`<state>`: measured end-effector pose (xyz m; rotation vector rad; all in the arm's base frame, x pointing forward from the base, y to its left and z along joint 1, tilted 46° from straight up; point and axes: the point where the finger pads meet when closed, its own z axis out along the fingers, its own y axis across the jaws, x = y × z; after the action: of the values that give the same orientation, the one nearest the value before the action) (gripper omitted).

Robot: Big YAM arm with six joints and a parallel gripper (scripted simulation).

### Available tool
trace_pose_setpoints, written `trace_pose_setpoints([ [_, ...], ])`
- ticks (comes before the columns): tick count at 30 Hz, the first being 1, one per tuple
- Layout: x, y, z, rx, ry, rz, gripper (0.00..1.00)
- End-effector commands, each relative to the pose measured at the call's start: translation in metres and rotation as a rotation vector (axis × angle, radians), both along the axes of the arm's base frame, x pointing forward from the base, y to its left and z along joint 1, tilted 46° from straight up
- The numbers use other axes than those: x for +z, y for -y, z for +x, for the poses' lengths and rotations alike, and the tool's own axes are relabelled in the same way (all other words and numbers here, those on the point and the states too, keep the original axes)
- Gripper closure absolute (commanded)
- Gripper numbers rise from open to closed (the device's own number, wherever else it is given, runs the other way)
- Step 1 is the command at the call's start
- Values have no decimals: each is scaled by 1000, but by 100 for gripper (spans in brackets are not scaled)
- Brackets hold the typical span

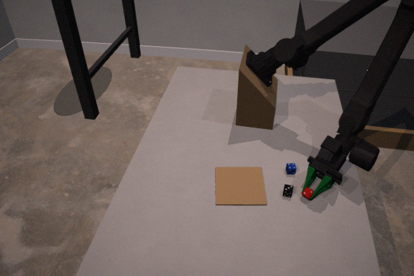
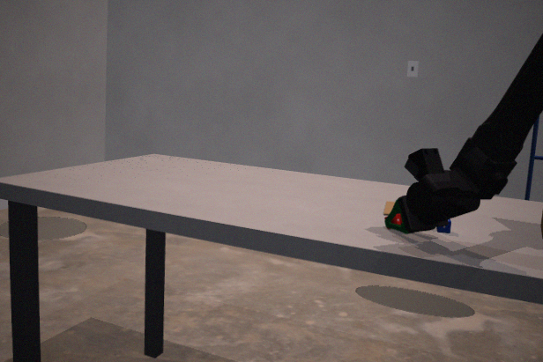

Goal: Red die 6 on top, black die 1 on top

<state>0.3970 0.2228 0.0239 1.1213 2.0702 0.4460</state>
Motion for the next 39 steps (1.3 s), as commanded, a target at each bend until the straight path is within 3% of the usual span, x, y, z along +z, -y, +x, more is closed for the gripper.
trace_pose_setpoints([
  [1, 8, -2, 5, -14, 25, 25, 76],
  [14, 8, -2, 5, -14, 25, 25, 60],
  [39, 8, -2, 5, -14, 25, 25, 60],
])
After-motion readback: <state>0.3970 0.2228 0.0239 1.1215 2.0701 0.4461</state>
